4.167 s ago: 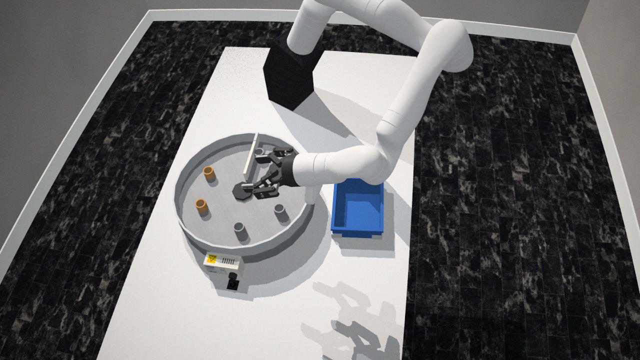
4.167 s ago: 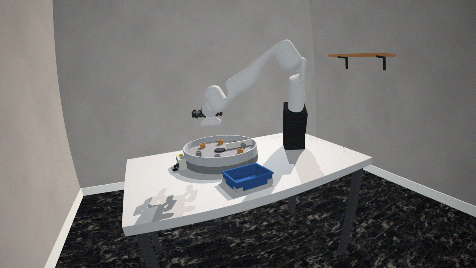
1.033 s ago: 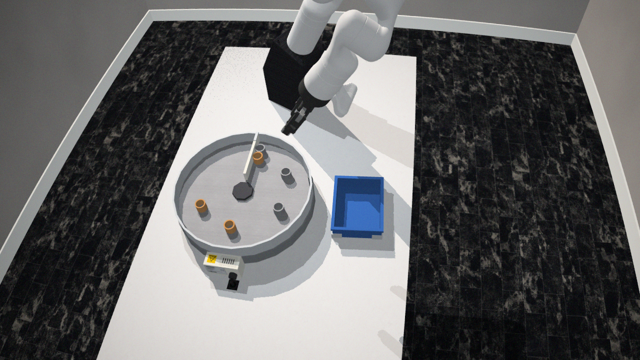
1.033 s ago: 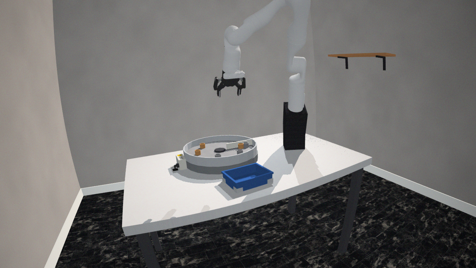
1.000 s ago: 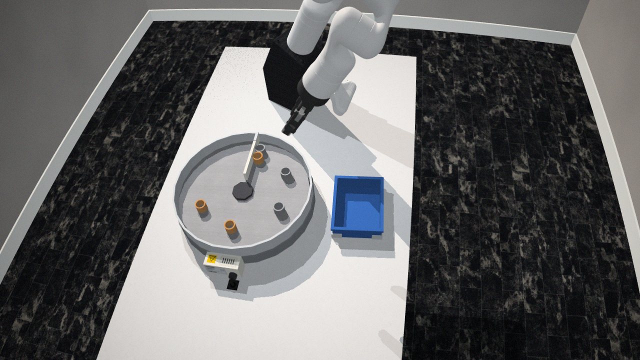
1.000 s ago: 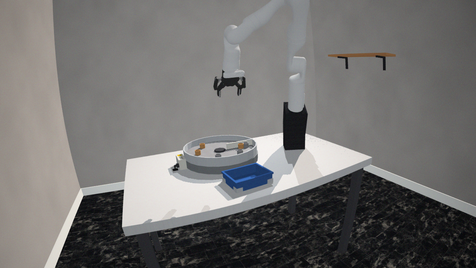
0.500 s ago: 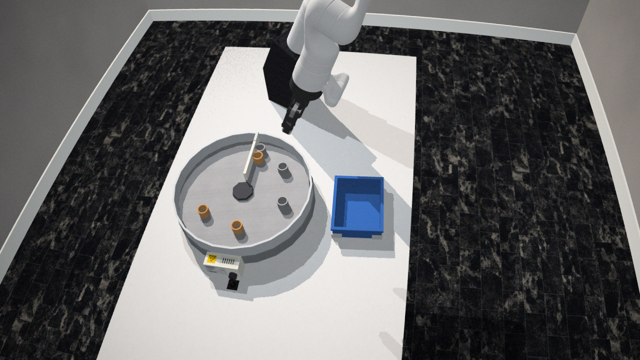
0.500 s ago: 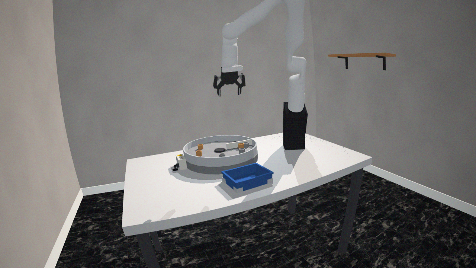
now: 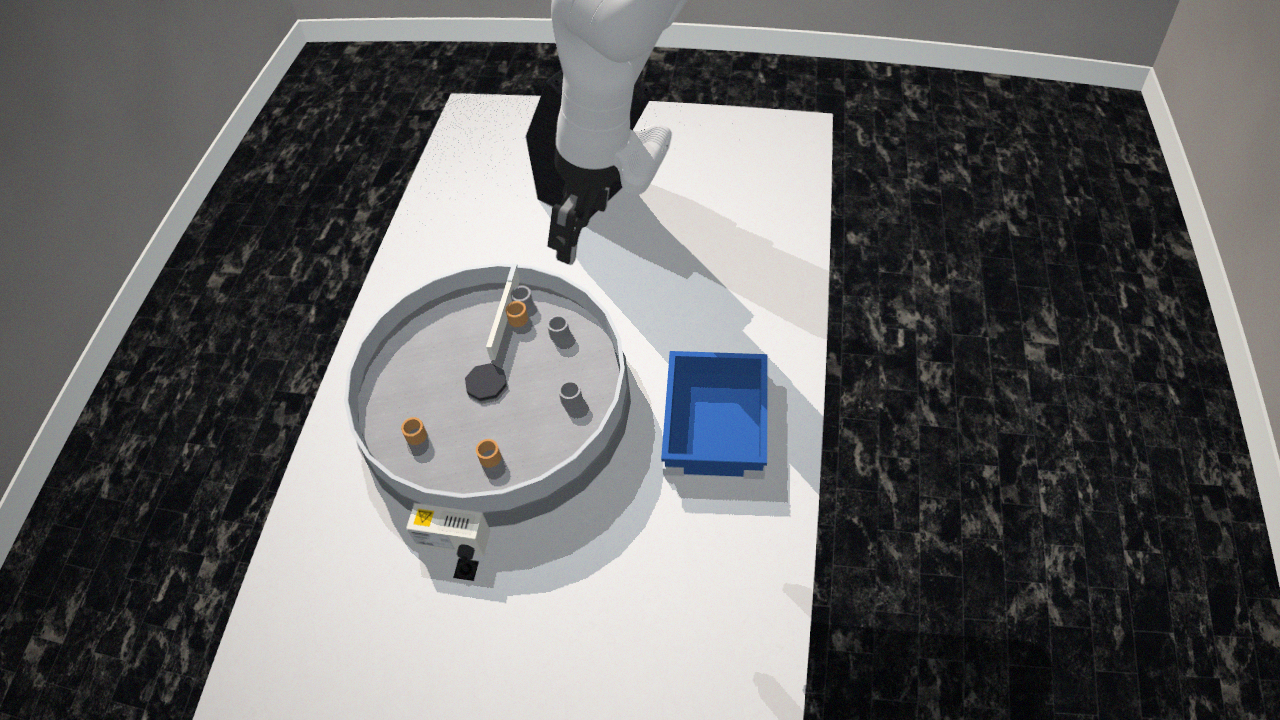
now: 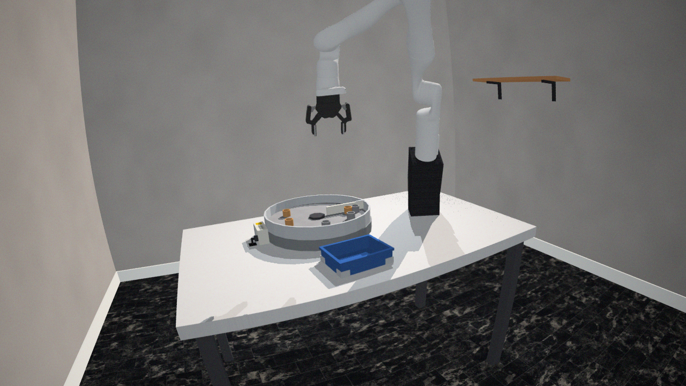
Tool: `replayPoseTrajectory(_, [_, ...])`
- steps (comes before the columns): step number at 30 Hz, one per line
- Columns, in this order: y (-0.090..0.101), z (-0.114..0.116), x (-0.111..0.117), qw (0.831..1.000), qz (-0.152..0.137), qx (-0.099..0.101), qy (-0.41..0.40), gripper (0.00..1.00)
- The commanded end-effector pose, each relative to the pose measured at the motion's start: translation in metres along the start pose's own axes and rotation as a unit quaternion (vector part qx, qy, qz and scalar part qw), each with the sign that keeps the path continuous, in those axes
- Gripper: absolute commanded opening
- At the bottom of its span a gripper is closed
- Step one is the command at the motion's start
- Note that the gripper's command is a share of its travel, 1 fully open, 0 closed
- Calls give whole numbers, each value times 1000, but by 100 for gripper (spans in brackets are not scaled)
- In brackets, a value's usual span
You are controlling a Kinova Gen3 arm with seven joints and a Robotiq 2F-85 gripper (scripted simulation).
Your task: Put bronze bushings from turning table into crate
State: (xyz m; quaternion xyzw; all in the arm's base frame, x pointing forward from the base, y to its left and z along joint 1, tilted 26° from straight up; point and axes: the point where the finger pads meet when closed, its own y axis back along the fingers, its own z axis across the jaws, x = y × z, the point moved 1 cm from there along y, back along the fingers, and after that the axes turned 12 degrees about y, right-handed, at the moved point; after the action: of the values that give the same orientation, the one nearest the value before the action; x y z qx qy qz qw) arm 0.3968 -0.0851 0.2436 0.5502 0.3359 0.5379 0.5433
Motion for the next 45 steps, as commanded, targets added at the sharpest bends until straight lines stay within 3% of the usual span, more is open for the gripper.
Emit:
replayPoseTrajectory(1, [2,0,-12,999,43,-8,-15,100])
replayPoseTrajectory(3, [2,0,-13,996,91,-14,-18,100])
replayPoseTrajectory(15, [2,0,-13,996,91,-14,-18,100])
replayPoseTrajectory(20, [-29,-31,-42,996,92,-14,-17,100])
replayPoseTrajectory(32, [-29,-31,-42,996,92,-14,-17,100])
replayPoseTrajectory(37, [-61,-62,-72,996,92,-15,-17,100])
replayPoseTrajectory(45, [-61,-62,-72,996,92,-15,-17,100])
